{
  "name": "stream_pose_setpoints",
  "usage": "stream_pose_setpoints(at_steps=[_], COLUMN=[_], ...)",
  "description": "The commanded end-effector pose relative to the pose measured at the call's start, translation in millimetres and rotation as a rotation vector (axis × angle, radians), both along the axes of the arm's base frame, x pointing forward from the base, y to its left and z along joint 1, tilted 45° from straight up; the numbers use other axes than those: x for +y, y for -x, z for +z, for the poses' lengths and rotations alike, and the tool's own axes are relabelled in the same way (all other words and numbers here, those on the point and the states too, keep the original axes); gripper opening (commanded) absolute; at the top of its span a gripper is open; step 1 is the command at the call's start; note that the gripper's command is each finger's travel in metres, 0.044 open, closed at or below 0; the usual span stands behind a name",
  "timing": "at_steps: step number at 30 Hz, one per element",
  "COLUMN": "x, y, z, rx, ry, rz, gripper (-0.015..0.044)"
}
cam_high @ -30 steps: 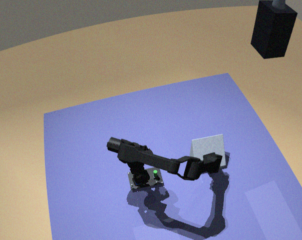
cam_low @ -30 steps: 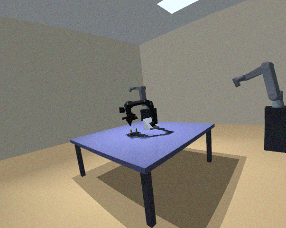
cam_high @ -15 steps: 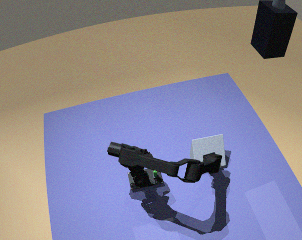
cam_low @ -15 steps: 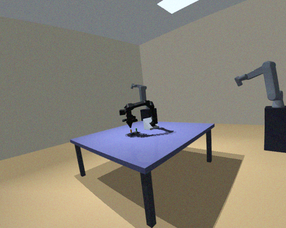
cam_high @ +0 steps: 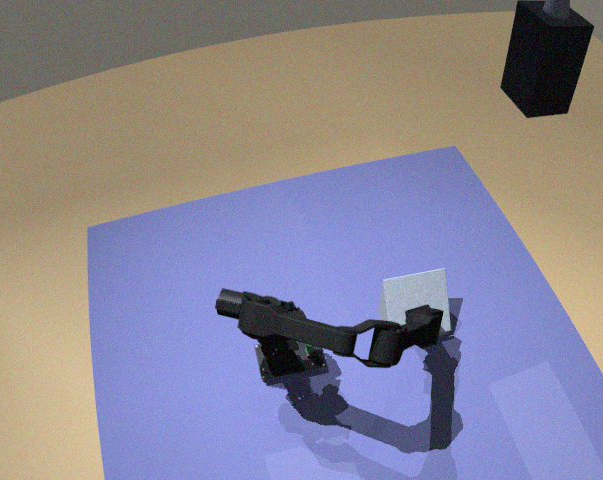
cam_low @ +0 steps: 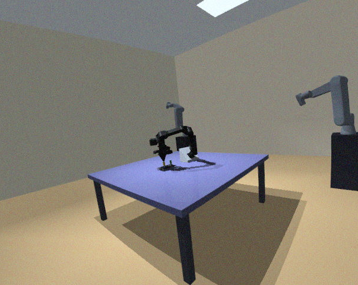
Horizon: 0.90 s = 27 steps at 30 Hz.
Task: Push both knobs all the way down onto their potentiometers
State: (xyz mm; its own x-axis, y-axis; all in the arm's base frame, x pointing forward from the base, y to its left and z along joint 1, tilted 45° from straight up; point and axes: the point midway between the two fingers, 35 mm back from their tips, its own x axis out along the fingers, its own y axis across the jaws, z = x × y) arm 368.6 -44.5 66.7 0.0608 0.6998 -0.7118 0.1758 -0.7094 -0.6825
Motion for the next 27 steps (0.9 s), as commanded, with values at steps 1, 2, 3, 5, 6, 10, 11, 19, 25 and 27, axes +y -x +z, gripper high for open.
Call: stream_pose_setpoints(at_steps=[1,2,3,5,6,10,11,19,25,27], x=[0.8,1.0,1.2,1.5,1.7,2.5,2.7,3.9,3.7,3.7], y=[-0.5,-0.5,-0.5,-0.5,-0.6,-0.6,-0.6,-0.8,-0.7,-0.7], z=[0.0,-0.2,-0.4,-0.8,-1.0,-1.7,-1.9,-3.1,-3.0,-3.0], rx=[0.001,0.001,0.001,0.001,0.001,0.001,0.001,0.0,0.001,0.001], ry=[-0.004,-0.004,-0.004,-0.004,-0.004,-0.004,-0.004,-0.004,-0.004,-0.004], rz=[-0.005,-0.005,-0.005,-0.005,-0.005,-0.005,-0.005,-0.005,-0.005,-0.005], gripper=[0.0,0.0,0.0,0.0,0.0,0.0,0.0,0.0,0.0,0.0])
